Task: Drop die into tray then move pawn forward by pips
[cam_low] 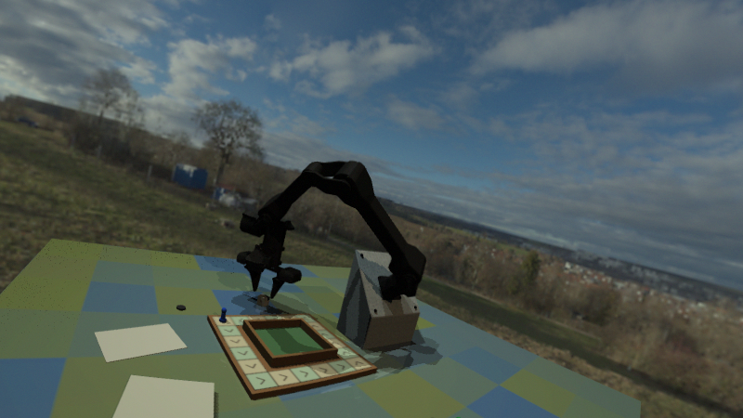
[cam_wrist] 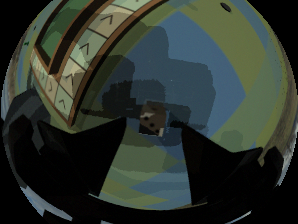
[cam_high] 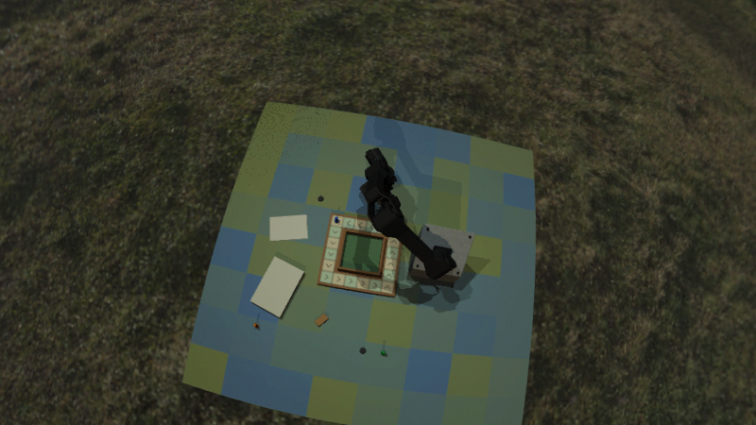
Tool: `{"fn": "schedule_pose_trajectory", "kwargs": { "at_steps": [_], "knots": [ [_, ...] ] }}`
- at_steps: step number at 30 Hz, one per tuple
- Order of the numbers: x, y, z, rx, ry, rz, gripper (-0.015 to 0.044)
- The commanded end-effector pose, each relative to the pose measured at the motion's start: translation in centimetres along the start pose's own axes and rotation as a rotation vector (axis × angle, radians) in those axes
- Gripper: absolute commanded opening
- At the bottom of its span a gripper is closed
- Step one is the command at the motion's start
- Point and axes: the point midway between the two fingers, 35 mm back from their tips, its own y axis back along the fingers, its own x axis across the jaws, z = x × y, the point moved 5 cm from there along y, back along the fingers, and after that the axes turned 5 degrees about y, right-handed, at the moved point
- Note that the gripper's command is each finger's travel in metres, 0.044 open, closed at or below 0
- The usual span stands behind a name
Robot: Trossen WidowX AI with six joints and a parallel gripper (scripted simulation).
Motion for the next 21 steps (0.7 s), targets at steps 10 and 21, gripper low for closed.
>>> {"fn": "schedule_pose_trajectory", "kwargs": {
  "at_steps": [10,21],
  "knots": [
    [0.3,-2.0,-0.2,-0.004,-0.009,0.009,0.0249],
    [0.3,-2.0,-0.2,-0.004,-0.009,0.009,0.0058]
  ]
}}
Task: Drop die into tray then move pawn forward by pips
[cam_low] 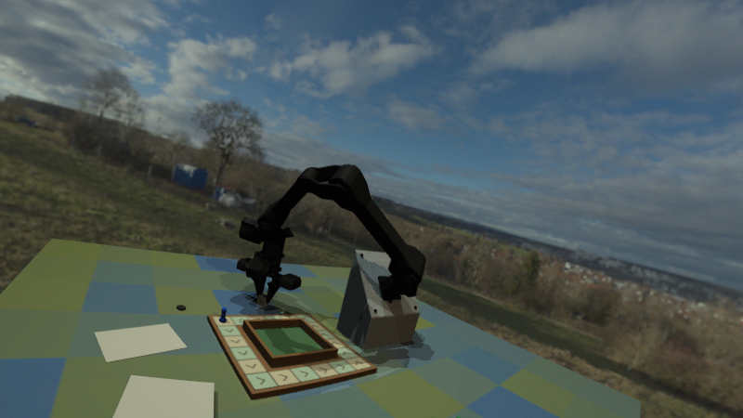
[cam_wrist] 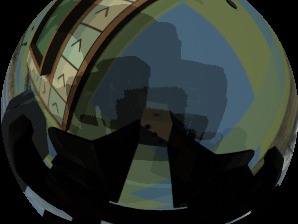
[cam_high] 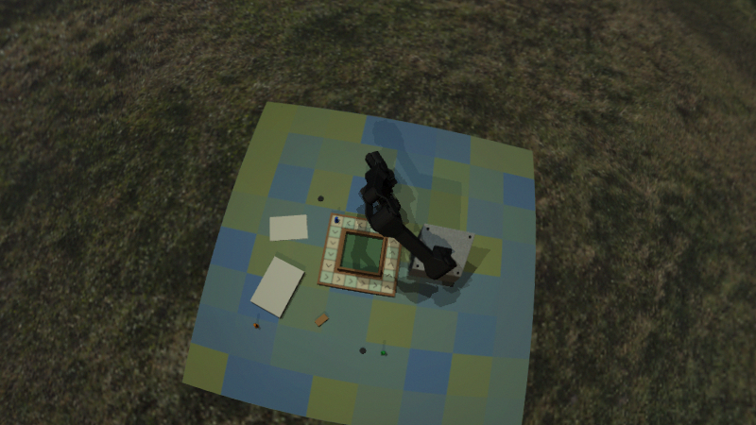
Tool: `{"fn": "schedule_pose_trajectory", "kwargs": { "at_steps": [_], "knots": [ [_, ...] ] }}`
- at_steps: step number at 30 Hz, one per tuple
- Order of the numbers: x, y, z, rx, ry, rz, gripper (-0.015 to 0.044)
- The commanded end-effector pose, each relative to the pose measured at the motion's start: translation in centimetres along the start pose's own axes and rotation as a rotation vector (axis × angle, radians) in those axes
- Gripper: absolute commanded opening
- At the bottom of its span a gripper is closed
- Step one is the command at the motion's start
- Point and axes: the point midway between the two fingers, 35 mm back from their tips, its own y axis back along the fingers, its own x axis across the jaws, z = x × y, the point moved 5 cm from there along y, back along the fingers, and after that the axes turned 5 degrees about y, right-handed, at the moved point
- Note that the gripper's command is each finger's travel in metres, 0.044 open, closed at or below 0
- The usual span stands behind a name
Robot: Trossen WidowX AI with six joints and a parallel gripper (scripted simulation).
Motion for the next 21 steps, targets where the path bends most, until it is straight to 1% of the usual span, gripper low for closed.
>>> {"fn": "schedule_pose_trajectory", "kwargs": {
  "at_steps": [1,3,6,13,21],
  "knots": [
    [0.0,-0.1,0.0,-0.003,-0.003,0.0,0.0051],
    [-0.1,0.0,0.0,-0.003,-0.006,-0.004,0.0],
    [-0.8,1.5,-0.1,-0.003,-0.032,-0.039,0.0],
    [-1.1,5.1,0.1,0.001,-0.023,-0.031,0.0],
    [-0.7,11.2,0.3,0.002,-0.008,-0.009,0.0]
  ]
}}
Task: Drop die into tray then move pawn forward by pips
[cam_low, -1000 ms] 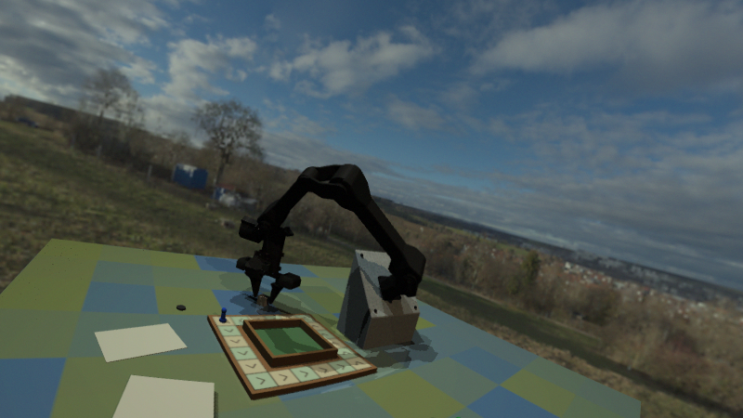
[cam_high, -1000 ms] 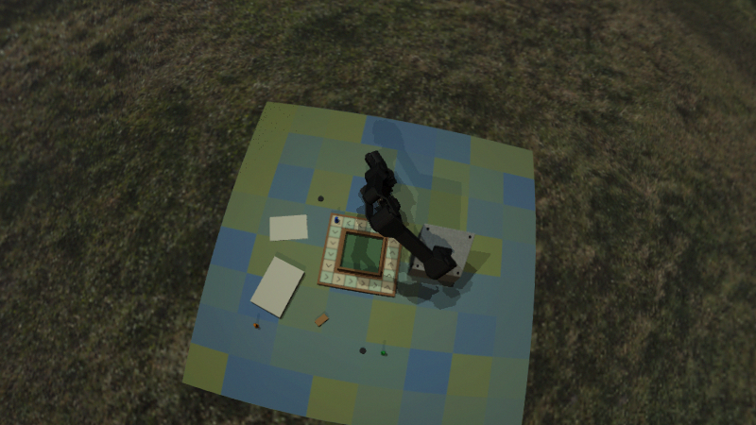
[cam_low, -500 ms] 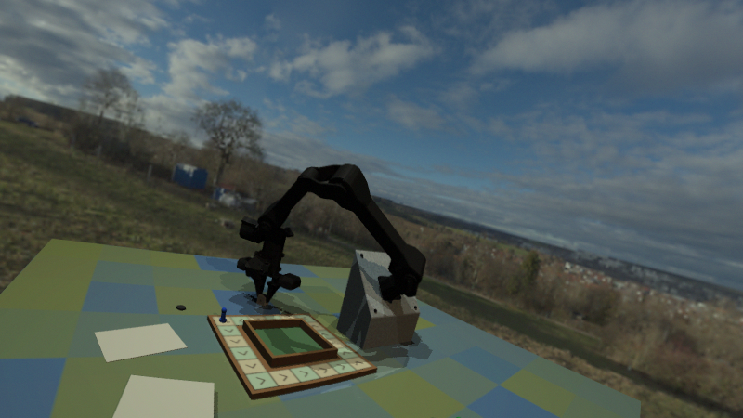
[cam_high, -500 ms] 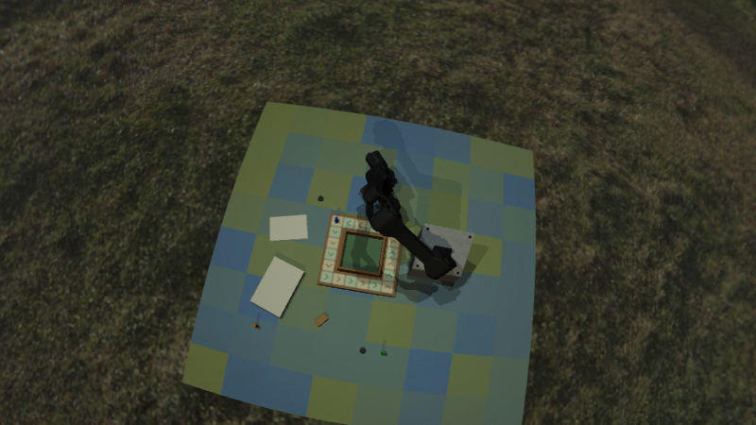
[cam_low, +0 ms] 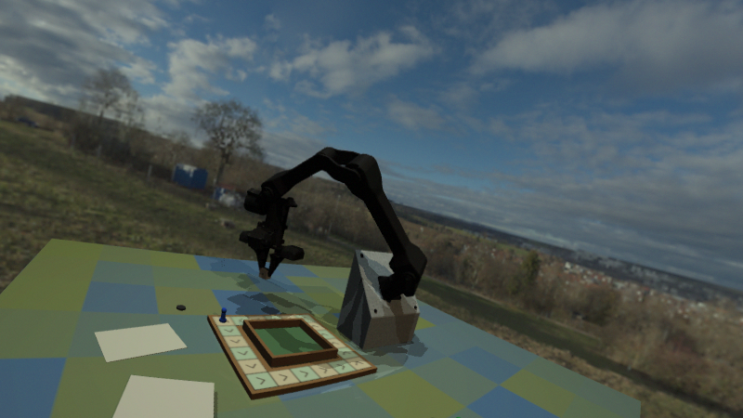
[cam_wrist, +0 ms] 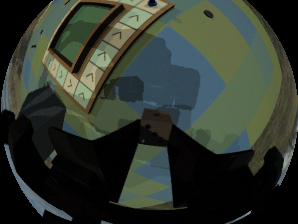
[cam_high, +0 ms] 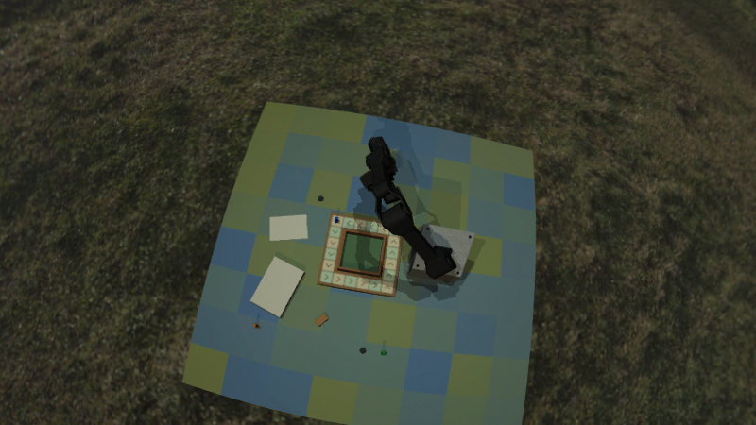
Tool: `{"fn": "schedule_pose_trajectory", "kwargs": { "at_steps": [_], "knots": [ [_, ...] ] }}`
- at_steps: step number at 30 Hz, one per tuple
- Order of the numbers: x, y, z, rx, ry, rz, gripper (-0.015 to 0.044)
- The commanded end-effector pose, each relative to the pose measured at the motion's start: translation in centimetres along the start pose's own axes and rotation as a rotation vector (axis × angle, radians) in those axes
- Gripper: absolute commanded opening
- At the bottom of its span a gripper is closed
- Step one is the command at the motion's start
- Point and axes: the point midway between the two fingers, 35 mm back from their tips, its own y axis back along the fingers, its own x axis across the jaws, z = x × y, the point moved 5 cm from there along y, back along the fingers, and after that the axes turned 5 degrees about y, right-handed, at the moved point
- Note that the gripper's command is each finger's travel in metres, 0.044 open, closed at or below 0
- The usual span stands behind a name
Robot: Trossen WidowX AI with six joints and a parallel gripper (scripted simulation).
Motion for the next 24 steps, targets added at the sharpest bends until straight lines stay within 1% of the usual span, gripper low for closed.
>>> {"fn": "schedule_pose_trajectory", "kwargs": {
  "at_steps": [1,9,24],
  "knots": [
    [0.2,3.8,0.2,0.001,0.018,-0.003,0.0],
    [0.4,4.2,0.4,0.002,0.001,-0.002,0.0],
    [2.5,4.1,4.8,0.007,-0.416,-0.017,0.0]
  ]
}}
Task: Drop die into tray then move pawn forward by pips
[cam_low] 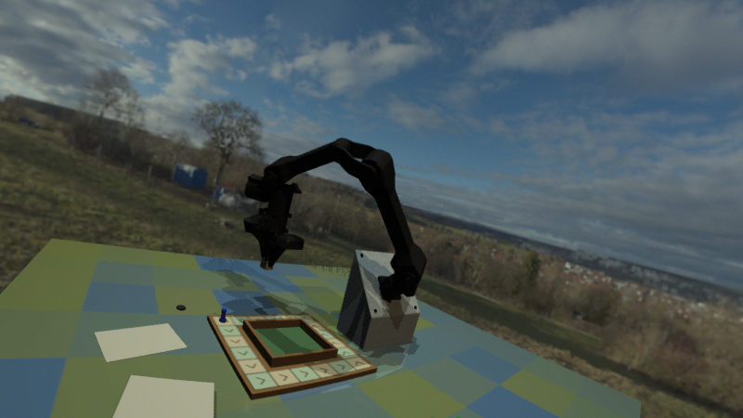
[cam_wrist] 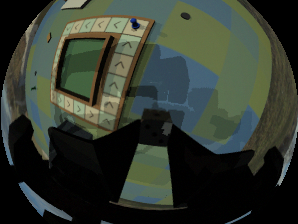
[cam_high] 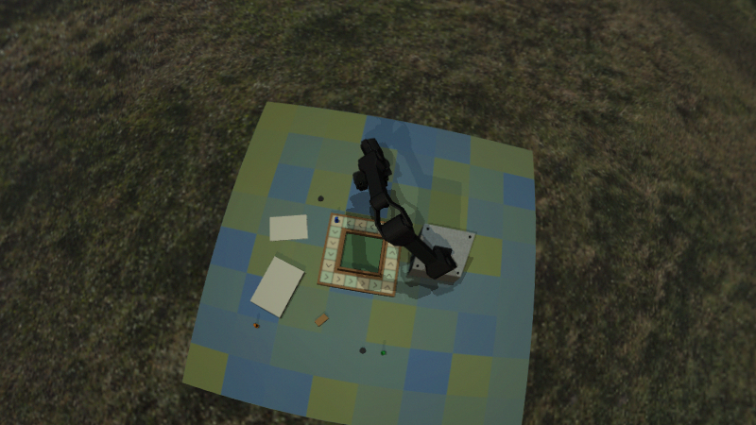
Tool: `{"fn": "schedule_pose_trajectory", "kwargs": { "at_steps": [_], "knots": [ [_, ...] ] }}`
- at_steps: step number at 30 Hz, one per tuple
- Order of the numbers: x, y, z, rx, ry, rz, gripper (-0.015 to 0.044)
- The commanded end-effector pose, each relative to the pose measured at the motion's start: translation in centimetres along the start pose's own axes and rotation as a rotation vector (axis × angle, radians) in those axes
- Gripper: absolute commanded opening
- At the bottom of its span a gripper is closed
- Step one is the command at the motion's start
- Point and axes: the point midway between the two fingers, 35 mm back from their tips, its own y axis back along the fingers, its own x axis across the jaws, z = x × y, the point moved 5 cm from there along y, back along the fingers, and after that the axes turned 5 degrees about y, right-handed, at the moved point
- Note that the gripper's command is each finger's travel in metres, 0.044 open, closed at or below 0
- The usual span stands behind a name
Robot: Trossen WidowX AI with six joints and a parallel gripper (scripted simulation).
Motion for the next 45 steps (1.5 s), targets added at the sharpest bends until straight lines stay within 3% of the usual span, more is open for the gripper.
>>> {"fn": "schedule_pose_trajectory", "kwargs": {
  "at_steps": [1,45],
  "knots": [
    [1.2,0.2,1.1,-0.005,-0.121,-0.01,0.0],
    [13.4,-2.2,7.3,-0.011,-1.337,0.004,0.0]
  ]
}}
